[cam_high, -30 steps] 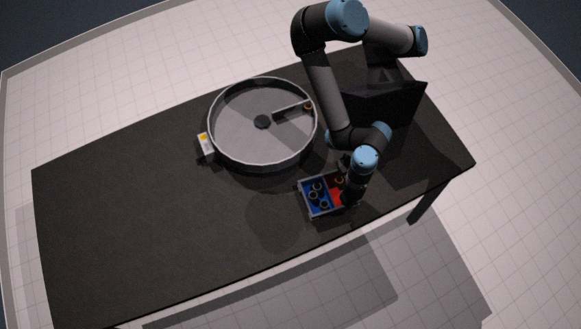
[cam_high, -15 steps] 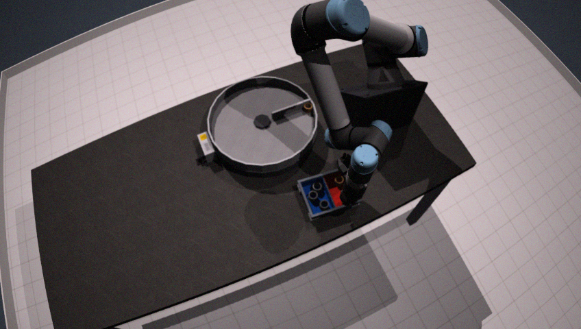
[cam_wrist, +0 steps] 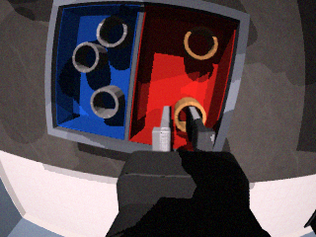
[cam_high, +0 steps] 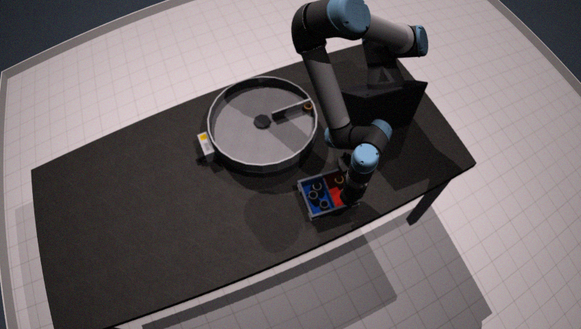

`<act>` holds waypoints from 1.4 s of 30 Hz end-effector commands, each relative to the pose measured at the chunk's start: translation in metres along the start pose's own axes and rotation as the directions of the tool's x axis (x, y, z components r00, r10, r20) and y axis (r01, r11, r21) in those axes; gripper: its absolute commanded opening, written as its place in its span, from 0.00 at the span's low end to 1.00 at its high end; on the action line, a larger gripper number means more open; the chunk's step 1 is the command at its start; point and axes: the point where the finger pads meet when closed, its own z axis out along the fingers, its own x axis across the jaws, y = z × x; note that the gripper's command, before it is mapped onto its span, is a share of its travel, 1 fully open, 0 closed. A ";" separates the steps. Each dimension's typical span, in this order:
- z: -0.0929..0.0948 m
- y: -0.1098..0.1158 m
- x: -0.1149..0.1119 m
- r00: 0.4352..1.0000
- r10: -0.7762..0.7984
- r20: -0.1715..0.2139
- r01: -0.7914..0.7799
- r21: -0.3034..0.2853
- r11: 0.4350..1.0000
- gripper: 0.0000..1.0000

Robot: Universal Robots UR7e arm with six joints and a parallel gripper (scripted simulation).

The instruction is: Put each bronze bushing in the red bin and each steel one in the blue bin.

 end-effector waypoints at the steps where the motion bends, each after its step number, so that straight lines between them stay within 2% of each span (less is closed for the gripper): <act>1: -0.001 0.000 0.000 1.000 0.000 0.001 0.000 -0.001 1.000 0.42; 42: -0.013 0.000 0.000 1.000 0.000 0.001 0.000 -0.001 1.000 0.42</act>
